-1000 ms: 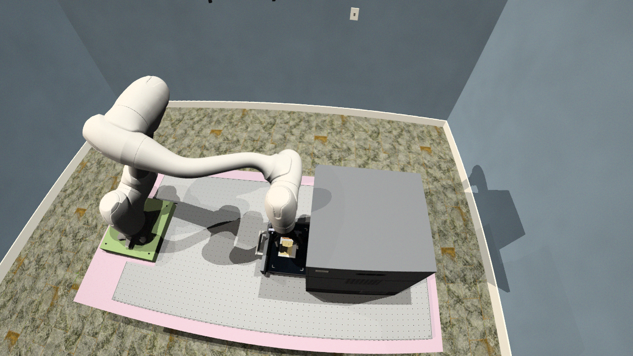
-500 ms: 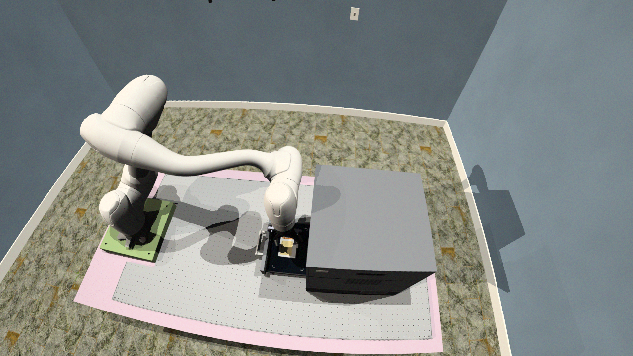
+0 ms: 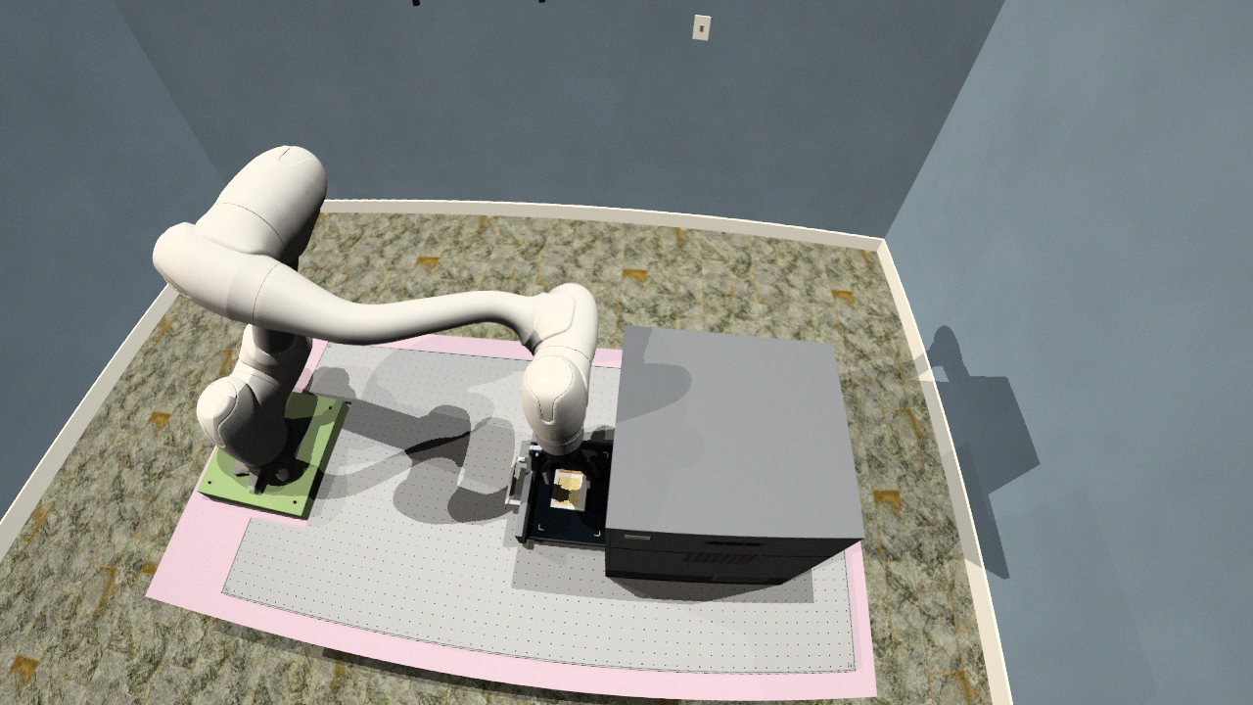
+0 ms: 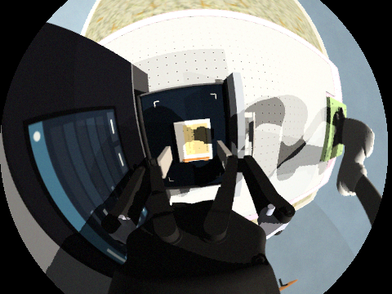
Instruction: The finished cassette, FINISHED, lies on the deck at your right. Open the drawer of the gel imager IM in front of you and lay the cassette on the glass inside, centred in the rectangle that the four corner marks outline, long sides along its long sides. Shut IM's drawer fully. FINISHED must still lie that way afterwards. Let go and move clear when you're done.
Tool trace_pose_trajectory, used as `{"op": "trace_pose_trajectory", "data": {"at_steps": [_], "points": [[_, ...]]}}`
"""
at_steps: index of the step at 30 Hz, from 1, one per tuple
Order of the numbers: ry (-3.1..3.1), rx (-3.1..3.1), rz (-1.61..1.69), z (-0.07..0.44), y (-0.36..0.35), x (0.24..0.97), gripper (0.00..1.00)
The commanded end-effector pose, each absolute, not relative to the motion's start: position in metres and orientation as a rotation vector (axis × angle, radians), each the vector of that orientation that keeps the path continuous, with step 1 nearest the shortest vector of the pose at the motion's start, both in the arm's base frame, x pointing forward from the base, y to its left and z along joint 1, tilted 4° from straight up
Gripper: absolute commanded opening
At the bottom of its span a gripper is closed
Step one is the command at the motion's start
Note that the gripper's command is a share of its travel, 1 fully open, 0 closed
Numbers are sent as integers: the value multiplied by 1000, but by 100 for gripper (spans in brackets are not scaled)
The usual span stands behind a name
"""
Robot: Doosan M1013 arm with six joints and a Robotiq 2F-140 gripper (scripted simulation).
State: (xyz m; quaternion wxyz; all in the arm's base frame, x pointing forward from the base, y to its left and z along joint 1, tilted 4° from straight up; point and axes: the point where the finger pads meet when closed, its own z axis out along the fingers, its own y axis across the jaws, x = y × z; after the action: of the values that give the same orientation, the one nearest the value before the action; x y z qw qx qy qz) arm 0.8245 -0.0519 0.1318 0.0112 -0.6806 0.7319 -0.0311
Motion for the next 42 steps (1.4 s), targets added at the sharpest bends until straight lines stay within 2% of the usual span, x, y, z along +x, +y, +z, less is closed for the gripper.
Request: {"op": "trace_pose_trajectory", "data": {"at_steps": [1, 42], "points": [[2283, -2123, -97, 135, -52, 824, 62], [2283, -2123, -97, 160, -49, 795, 62]]}}
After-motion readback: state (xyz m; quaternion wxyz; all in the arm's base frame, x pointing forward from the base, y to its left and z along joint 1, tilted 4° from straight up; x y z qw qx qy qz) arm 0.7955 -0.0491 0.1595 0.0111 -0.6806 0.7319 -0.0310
